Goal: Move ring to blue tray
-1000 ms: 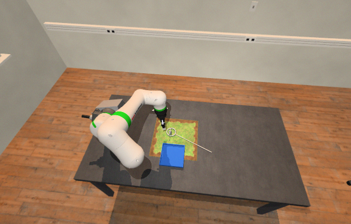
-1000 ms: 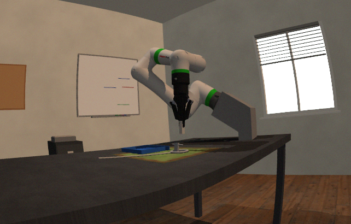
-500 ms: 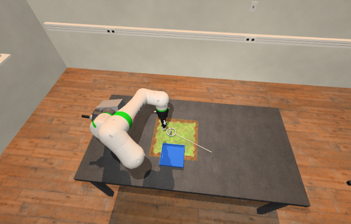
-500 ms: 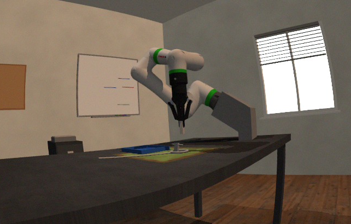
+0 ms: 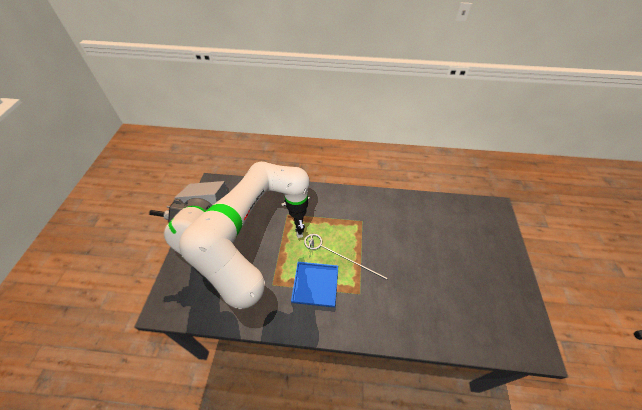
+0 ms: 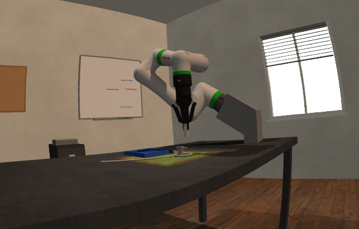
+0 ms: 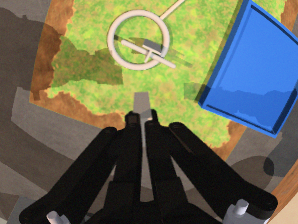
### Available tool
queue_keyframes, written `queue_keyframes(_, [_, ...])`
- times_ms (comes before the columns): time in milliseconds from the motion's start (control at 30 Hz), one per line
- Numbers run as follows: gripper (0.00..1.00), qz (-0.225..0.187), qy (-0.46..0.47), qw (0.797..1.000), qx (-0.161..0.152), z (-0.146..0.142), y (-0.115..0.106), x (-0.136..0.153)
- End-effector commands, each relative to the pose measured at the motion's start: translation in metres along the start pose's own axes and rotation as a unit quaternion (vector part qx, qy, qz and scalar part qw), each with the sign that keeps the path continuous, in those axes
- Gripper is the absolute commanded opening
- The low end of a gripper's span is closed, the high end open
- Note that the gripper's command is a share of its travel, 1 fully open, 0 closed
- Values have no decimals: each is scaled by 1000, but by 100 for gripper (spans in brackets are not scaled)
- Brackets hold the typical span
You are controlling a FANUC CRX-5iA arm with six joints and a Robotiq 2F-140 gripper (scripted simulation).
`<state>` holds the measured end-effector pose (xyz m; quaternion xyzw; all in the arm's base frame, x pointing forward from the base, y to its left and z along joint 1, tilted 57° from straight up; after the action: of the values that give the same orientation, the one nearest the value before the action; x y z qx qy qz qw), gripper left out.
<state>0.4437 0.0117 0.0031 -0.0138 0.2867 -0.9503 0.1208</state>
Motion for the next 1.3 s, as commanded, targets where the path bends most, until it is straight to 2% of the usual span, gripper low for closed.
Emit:
queue_keyframes(0, [10, 1, -1, 1000, 0, 0, 0, -1])
queue_keyframes(400, [10, 1, -6, 1000, 0, 0, 10, -1])
queue_keyframes(1267, [10, 1, -6, 1000, 0, 0, 58, -1])
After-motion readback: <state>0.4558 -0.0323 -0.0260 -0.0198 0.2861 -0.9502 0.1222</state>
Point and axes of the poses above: the point where the finger pads meet when closed, its own y axis out along the fingers, its own z axis across the jaws, x = y × z, the point moved 4 cm from there along -y, back along the fingers, and after that the axes turned 15 degrees about y, right-handed, at the moved point
